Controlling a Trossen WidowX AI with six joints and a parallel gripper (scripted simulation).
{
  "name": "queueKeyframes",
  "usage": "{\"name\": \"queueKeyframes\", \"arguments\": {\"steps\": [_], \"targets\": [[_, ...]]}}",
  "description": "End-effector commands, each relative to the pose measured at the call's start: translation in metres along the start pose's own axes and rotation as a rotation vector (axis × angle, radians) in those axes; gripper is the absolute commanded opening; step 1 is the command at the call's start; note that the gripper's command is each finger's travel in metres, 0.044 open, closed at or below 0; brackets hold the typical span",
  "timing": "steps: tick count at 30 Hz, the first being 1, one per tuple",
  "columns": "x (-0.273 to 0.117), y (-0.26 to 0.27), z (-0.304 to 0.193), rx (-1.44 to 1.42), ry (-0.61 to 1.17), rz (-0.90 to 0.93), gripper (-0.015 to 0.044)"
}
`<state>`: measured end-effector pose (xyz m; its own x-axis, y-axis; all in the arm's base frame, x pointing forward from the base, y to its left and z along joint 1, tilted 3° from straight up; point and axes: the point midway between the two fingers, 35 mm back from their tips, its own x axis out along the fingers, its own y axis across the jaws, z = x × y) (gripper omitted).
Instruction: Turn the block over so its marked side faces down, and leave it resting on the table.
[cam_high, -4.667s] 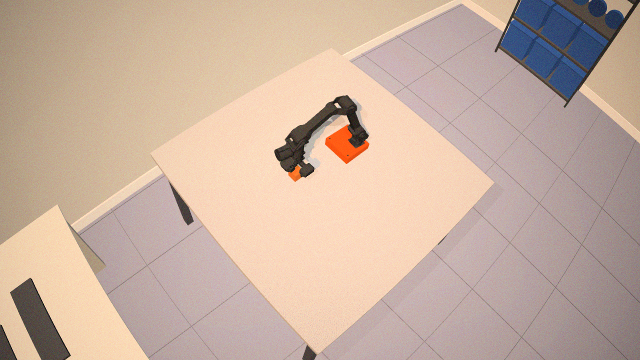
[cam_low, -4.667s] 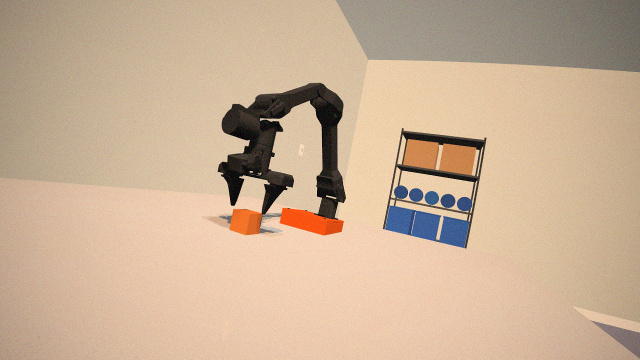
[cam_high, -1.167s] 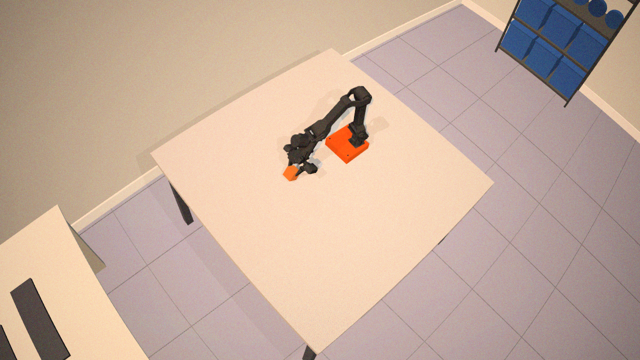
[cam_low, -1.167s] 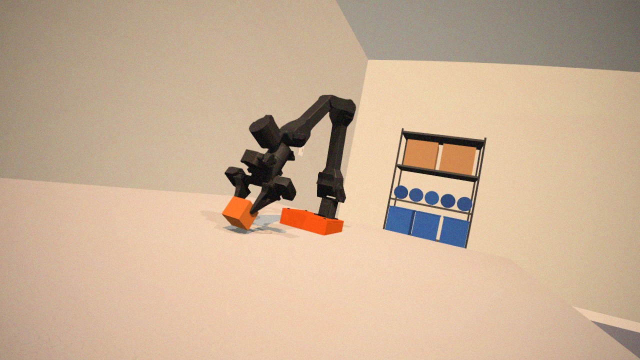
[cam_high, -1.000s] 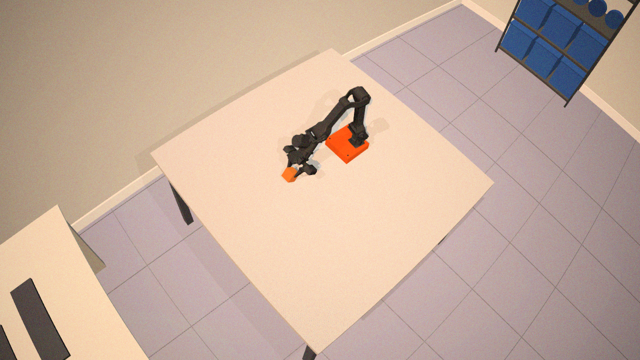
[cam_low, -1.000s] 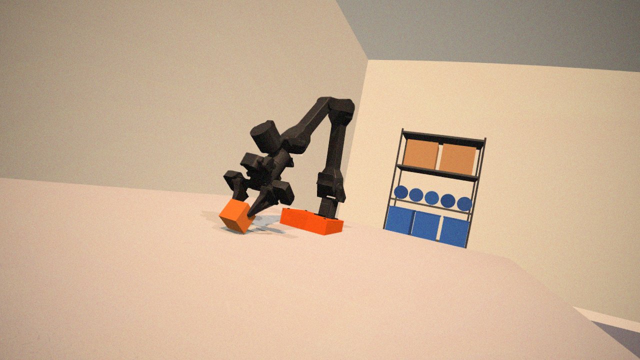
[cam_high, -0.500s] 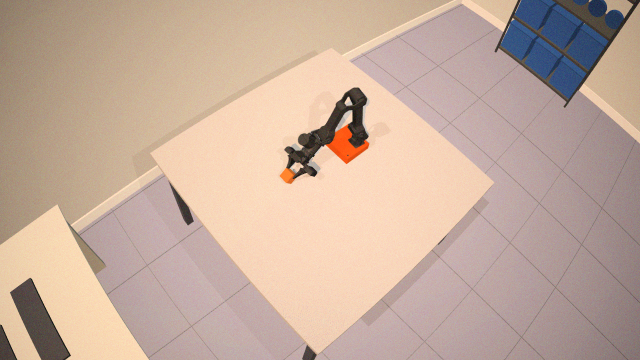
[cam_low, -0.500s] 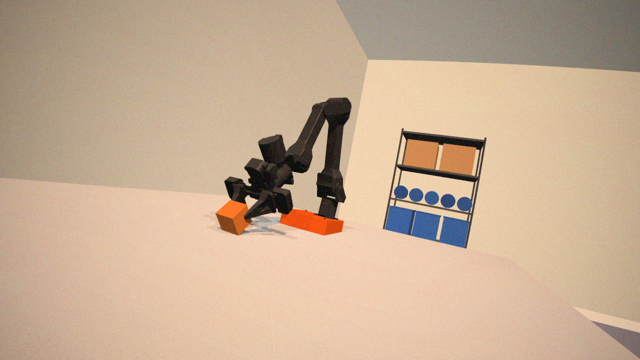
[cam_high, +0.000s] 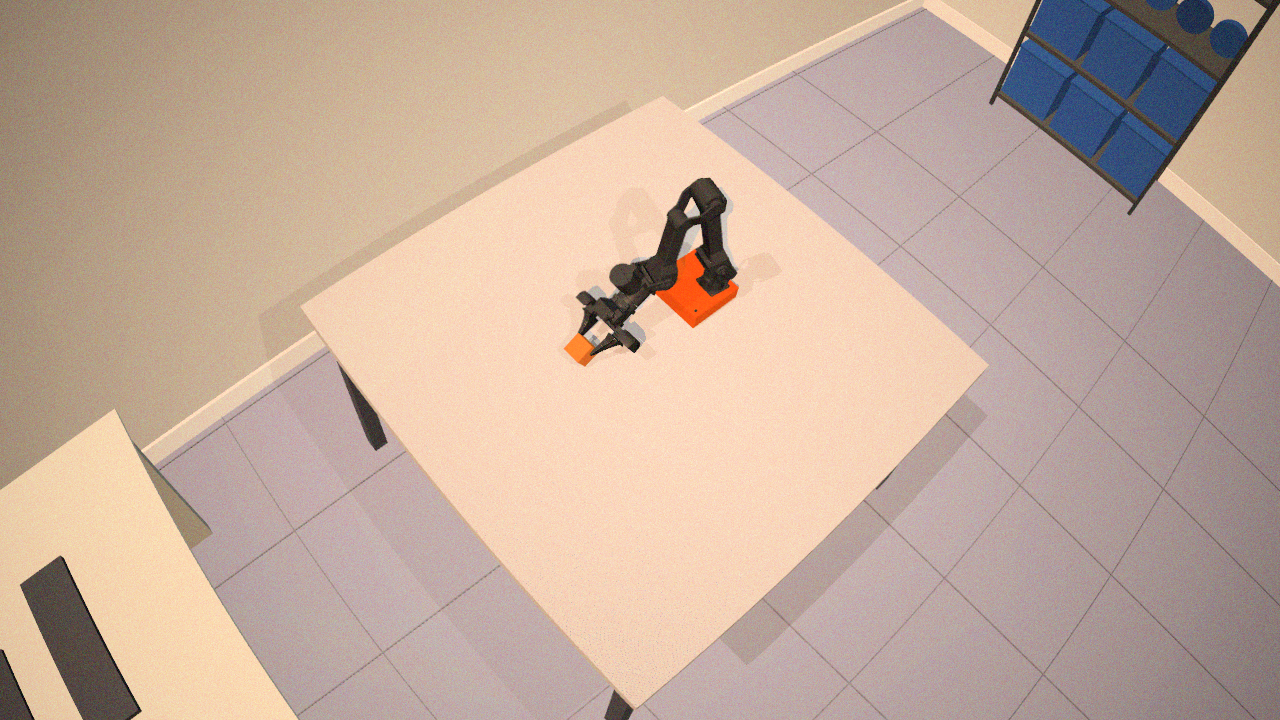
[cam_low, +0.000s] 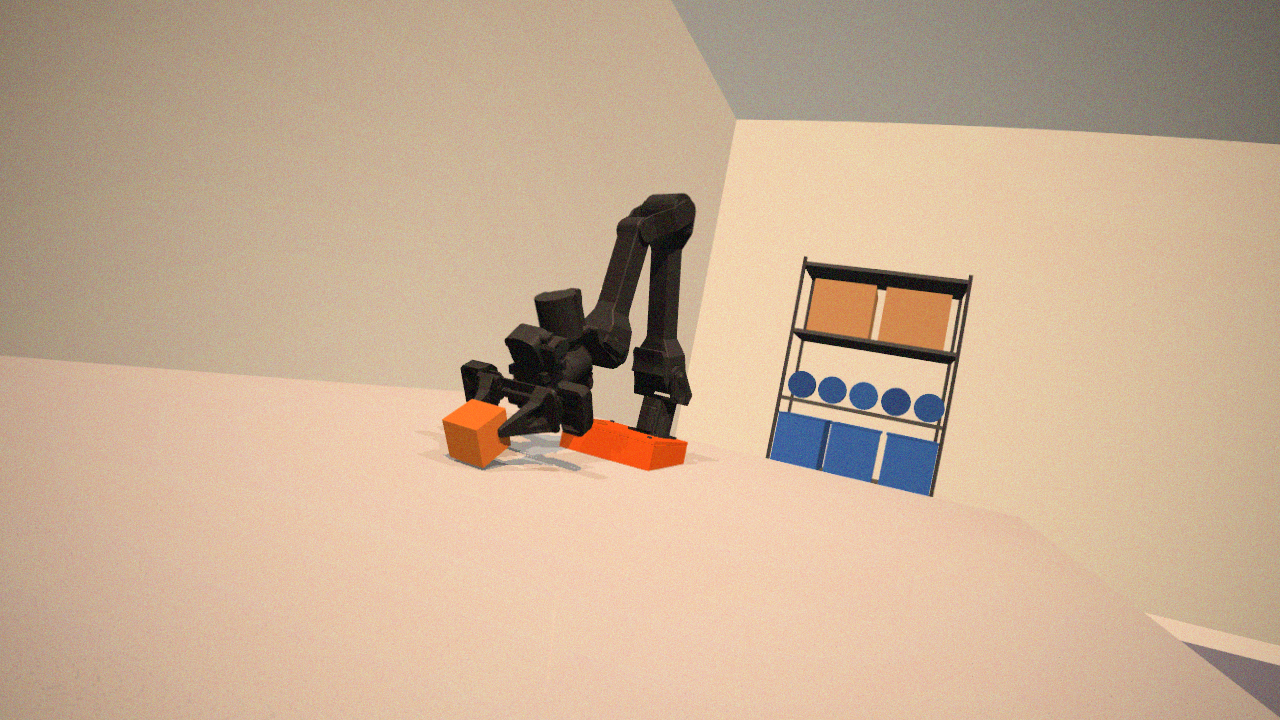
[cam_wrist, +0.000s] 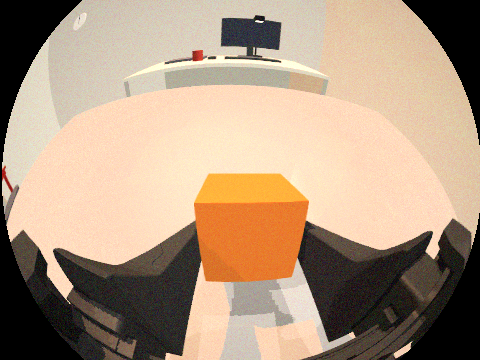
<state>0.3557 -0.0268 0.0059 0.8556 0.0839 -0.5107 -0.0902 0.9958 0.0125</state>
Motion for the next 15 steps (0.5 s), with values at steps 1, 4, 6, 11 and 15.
{"name": "queueKeyframes", "arguments": {"steps": [1, 4, 6, 11, 15], "targets": [[-0.0019, 0.0011, -0.0015, 0.004, -0.016, 0.005, 0.0000], [-0.0019, 0.0011, -0.0015, 0.004, -0.016, 0.005, 0.0000], [-0.0019, 0.0011, -0.0015, 0.004, -0.016, 0.005, 0.0000], [-0.0019, 0.0011, -0.0015, 0.004, -0.016, 0.005, 0.0000], [-0.0019, 0.0011, -0.0015, 0.004, -0.016, 0.005, 0.0105]]}}
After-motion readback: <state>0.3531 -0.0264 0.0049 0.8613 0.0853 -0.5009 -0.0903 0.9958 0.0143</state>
